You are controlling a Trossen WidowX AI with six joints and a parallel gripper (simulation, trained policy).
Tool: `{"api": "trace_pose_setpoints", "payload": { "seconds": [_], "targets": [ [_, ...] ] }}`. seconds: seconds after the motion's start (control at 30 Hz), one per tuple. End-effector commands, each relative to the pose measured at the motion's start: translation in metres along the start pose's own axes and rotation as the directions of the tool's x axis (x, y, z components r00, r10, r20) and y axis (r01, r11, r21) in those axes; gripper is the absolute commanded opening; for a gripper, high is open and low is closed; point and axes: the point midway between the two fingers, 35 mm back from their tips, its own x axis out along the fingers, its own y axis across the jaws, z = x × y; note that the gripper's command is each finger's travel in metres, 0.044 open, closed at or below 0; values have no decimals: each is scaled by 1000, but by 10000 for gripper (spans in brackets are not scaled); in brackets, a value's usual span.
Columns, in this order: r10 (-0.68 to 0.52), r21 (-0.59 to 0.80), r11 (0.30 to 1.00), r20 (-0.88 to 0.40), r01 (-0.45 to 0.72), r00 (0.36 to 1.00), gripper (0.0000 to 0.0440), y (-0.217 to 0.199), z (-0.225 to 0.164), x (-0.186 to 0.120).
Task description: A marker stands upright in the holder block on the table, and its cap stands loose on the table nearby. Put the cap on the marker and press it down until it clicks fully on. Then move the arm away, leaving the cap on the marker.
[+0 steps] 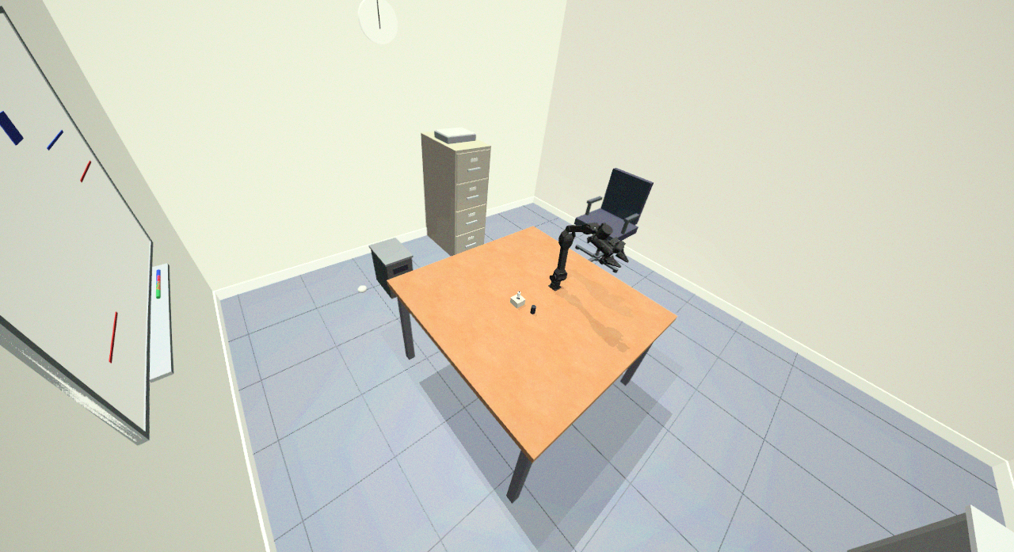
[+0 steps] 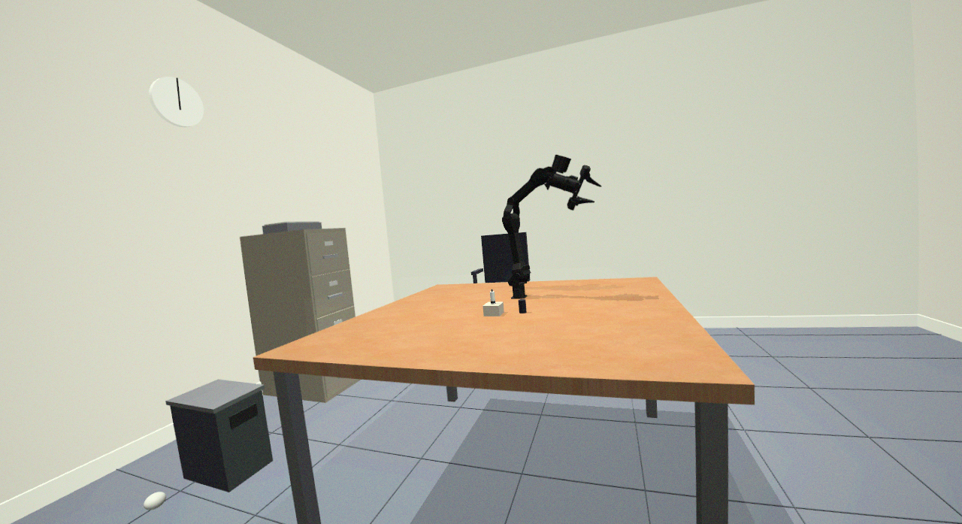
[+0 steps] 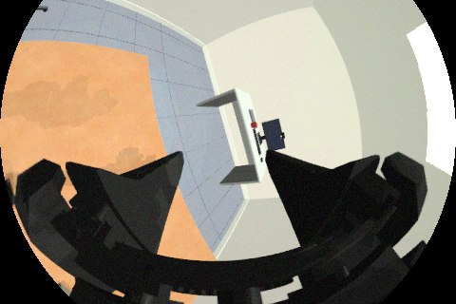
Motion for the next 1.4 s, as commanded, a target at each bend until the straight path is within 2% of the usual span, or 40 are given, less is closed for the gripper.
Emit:
{"api": "trace_pose_setpoints", "payload": {
  "seconds": [0.0,1.37],
  "targets": [
    [37,19,999,-13,-37,999,333,9,-9,3],
    [339,258,921,-163,-291,927,333,82,-108,-4]
  ]
}}
